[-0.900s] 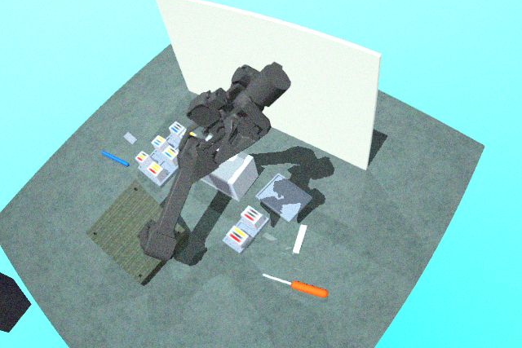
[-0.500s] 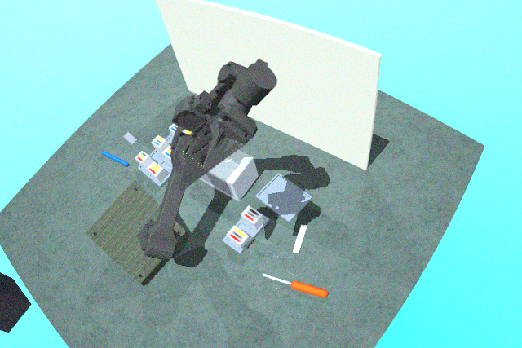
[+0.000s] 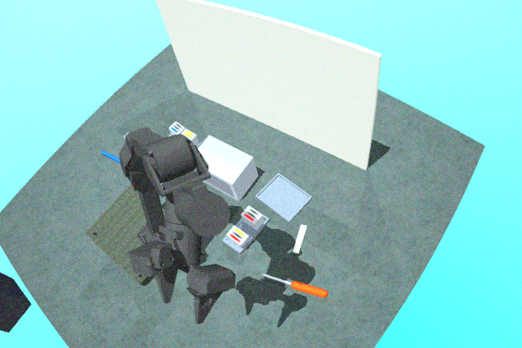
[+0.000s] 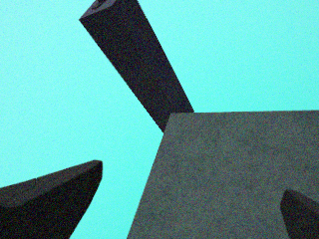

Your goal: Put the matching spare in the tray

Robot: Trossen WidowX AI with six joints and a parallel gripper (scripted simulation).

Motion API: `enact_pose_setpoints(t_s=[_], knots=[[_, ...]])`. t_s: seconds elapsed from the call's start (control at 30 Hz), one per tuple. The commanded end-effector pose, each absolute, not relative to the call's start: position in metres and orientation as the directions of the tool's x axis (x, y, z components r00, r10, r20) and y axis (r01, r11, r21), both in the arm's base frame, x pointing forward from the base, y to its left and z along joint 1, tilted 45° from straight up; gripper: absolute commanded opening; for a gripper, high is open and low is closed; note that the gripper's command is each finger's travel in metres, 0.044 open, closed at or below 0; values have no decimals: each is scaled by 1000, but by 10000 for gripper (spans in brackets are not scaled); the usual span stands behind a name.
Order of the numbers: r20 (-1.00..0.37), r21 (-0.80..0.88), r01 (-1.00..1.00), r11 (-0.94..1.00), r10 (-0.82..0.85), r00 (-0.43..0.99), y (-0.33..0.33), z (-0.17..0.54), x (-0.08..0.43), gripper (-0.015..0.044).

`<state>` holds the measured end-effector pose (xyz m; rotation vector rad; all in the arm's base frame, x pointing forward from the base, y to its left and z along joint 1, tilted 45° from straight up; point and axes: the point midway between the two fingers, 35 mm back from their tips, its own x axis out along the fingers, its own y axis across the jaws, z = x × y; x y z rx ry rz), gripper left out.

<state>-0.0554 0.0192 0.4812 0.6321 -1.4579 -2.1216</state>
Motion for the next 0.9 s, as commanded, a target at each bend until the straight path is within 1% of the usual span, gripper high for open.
enact_pose_setpoints(t_s=[0.0,0.13,0.23,0.43,0.63,0.87], knots=[[-205,888,175,-425,-707,-677,-26,477,-73,440],[-304,819,271,-506,-783,-544,-77,471,-75,440],[-375,756,365,-544,-816,-440,-116,464,-66,440],[-532,595,594,-542,-819,-215,-185,433,-16,440],[-645,421,794,-439,-760,-79,-225,403,51,440],[-747,185,969,-166,-665,28,-236,357,158,440]])
